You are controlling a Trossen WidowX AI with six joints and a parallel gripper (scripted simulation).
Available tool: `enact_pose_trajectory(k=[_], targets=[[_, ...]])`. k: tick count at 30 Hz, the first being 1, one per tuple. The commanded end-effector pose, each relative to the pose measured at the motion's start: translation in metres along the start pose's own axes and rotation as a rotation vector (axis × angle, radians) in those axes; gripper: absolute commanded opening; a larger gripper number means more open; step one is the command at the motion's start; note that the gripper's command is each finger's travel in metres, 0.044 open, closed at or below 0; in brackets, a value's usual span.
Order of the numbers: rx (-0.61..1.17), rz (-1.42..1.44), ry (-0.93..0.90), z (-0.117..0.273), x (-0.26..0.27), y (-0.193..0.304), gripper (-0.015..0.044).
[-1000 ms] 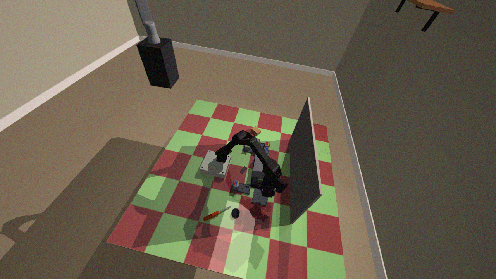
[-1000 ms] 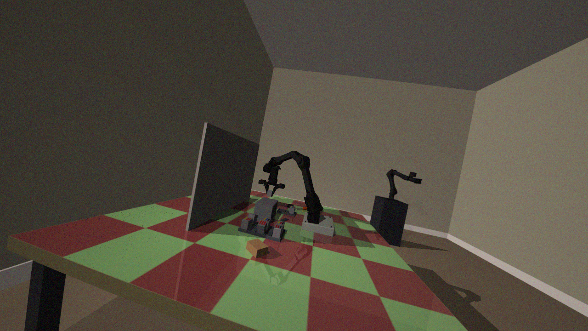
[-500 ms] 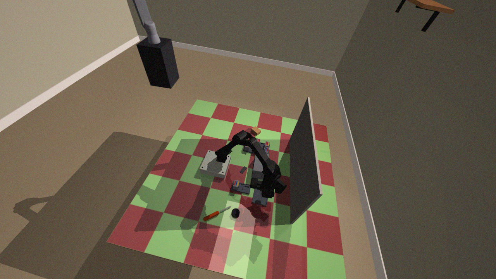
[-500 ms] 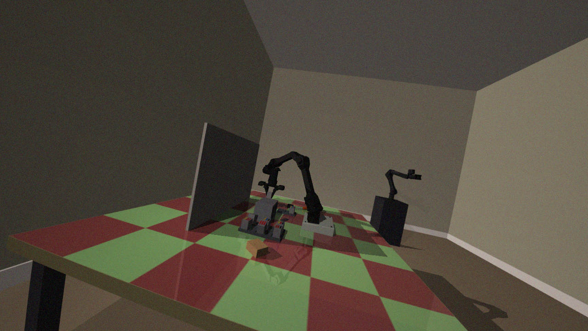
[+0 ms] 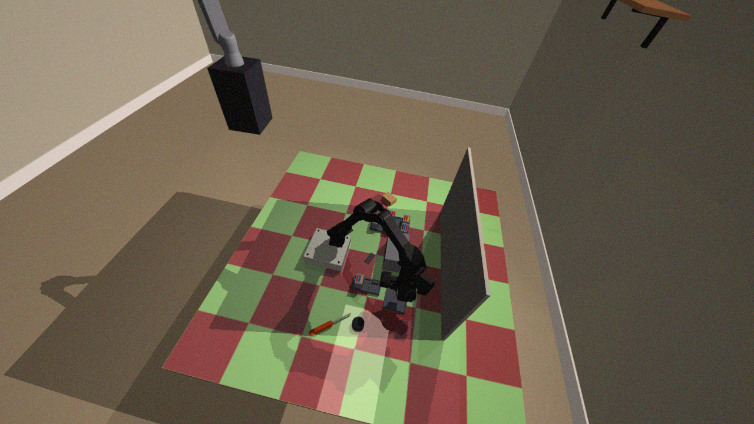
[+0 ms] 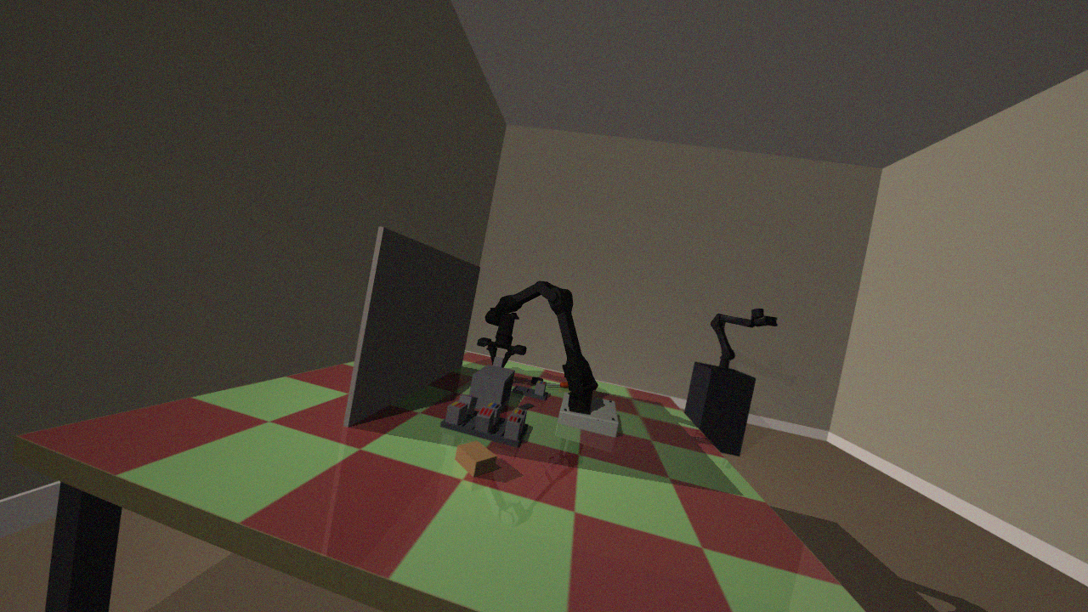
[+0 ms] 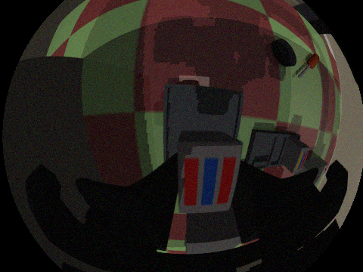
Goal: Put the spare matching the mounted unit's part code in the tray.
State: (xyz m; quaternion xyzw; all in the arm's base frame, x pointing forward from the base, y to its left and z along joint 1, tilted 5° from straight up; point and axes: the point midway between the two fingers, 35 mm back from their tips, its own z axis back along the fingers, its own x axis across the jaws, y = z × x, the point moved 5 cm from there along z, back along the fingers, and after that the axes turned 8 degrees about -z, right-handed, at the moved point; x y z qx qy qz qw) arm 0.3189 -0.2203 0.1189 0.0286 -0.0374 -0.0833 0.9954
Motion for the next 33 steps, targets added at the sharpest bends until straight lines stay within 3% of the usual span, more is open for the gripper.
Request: enact_pose_trajectory(k=[1, 33], targets=[[-0.001, -0.005, 0.003, -0.004, -0.001, 0.0, 0.0], [-0.001, -0.005, 0.003, -0.028, -0.004, 0.002, 0.0]])
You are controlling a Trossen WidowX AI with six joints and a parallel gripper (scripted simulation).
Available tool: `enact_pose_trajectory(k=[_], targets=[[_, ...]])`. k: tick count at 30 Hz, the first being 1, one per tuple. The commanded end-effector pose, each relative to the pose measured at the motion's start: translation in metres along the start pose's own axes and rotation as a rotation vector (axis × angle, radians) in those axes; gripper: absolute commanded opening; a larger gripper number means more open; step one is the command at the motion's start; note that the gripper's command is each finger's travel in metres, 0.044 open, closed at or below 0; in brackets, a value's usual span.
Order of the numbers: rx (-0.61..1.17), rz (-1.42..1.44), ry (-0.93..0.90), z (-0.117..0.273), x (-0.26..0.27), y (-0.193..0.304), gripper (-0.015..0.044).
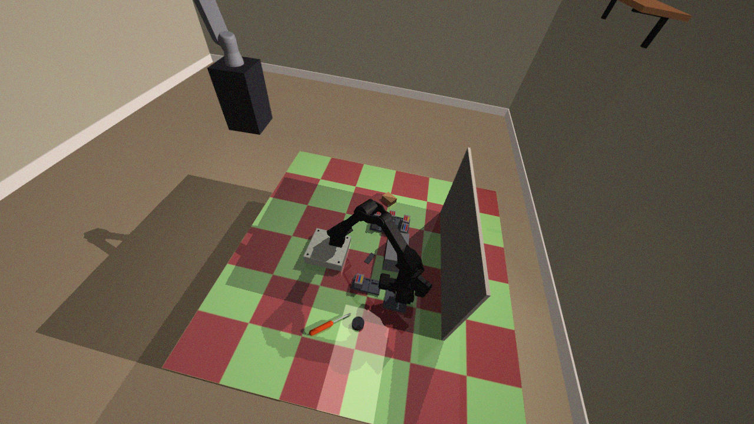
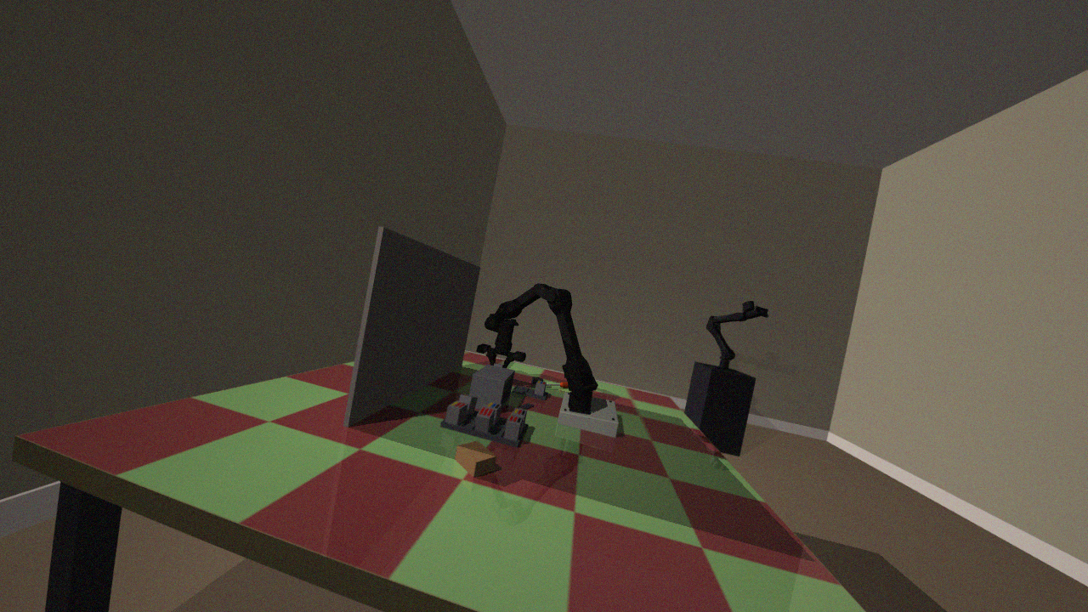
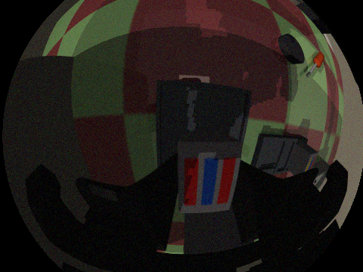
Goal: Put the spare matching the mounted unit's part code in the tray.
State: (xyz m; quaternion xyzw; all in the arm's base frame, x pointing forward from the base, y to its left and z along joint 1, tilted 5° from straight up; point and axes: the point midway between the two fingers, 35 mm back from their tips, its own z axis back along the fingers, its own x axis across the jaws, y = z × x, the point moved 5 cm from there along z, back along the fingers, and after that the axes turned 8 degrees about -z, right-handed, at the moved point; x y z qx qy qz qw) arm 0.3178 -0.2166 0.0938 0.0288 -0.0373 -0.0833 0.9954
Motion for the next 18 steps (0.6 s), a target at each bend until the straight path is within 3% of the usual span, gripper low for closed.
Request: enact_pose_trajectory(k=[1, 18], targets=[[-0.001, -0.005, 0.003, -0.004, -0.001, 0.0, 0.0], [-0.001, -0.005, 0.003, -0.016, -0.004, 0.002, 0.0]])
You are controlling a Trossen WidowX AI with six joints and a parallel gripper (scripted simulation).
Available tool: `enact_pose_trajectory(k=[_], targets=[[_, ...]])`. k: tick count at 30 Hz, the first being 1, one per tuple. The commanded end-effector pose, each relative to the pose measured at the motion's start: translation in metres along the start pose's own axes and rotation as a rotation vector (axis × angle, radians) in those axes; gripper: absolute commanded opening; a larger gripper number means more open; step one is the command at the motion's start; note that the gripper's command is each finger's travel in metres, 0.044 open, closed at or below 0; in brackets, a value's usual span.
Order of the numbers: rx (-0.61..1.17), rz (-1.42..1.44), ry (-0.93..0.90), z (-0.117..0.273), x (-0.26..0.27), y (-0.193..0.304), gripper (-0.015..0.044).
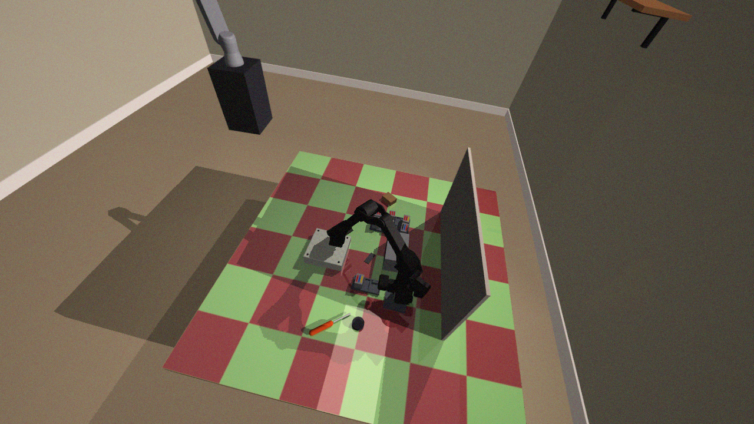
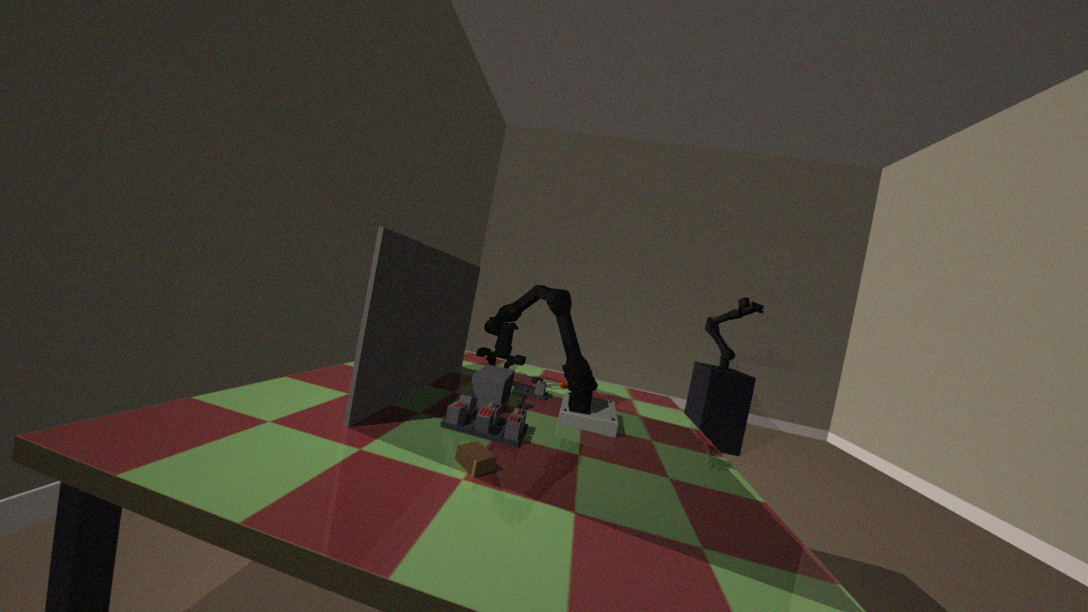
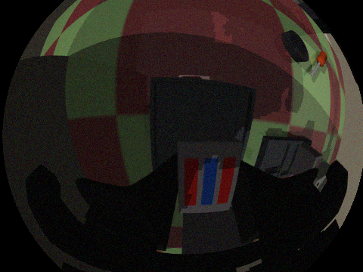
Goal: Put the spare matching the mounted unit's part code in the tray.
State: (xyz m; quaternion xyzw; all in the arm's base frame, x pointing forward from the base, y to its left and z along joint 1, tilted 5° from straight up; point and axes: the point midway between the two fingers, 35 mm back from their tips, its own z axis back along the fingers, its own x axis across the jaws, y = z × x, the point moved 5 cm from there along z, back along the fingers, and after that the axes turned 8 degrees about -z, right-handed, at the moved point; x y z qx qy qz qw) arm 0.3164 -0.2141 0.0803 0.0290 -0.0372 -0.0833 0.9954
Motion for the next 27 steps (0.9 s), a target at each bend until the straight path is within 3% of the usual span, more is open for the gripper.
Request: enact_pose_trajectory(k=[1, 4, 21, 27], targets=[[-0.001, -0.005, 0.003, -0.004, -0.001, 0.0, 0.0], [-0.001, -0.005, 0.003, -0.006, -0.002, 0.001, 0.0], [0.0, 0.0, 0.0, -0.001, 0.0, 0.0, 0.044], [-0.002, -0.004, 0.002, 0.082, 0.002, -0.001, 0.044]])
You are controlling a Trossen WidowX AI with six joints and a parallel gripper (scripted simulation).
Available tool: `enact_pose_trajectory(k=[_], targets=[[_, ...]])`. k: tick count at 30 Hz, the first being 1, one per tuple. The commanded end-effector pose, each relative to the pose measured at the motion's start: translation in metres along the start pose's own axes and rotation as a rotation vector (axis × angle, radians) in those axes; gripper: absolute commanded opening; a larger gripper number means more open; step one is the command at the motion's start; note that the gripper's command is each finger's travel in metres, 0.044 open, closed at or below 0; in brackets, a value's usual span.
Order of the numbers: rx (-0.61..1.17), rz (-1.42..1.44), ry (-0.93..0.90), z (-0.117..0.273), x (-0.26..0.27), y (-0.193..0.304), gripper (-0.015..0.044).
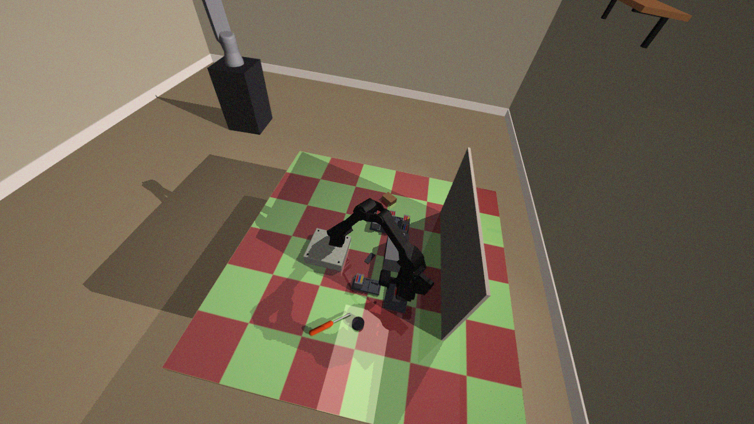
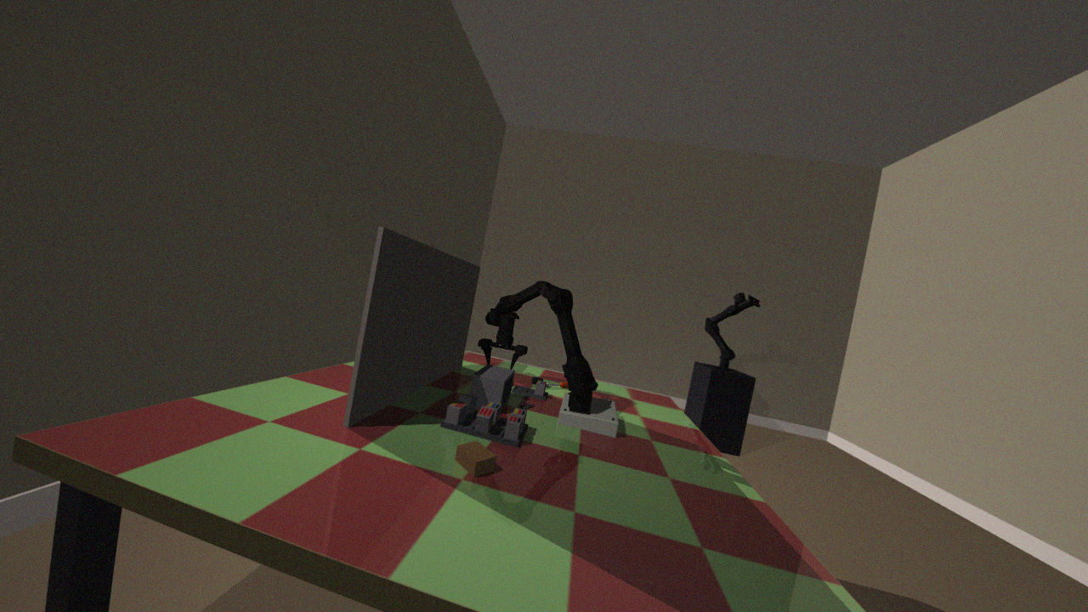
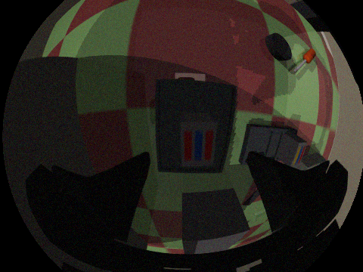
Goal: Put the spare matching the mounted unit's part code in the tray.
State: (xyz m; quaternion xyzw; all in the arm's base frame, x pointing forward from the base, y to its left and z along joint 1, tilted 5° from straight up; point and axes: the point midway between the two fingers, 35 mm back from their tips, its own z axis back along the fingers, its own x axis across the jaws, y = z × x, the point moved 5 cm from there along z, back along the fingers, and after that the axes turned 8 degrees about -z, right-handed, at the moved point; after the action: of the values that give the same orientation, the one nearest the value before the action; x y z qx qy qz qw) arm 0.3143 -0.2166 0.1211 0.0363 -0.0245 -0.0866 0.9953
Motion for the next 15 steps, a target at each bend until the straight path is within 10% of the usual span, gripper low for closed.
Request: enact_pose_trajectory(k=[1, 15], targets=[[-0.014, 0.003, -0.024, 0.053, -0.002, 0.001, 0.044], [-0.022, -0.001, -0.044, 0.068, -0.003, 0.002, 0.044]])
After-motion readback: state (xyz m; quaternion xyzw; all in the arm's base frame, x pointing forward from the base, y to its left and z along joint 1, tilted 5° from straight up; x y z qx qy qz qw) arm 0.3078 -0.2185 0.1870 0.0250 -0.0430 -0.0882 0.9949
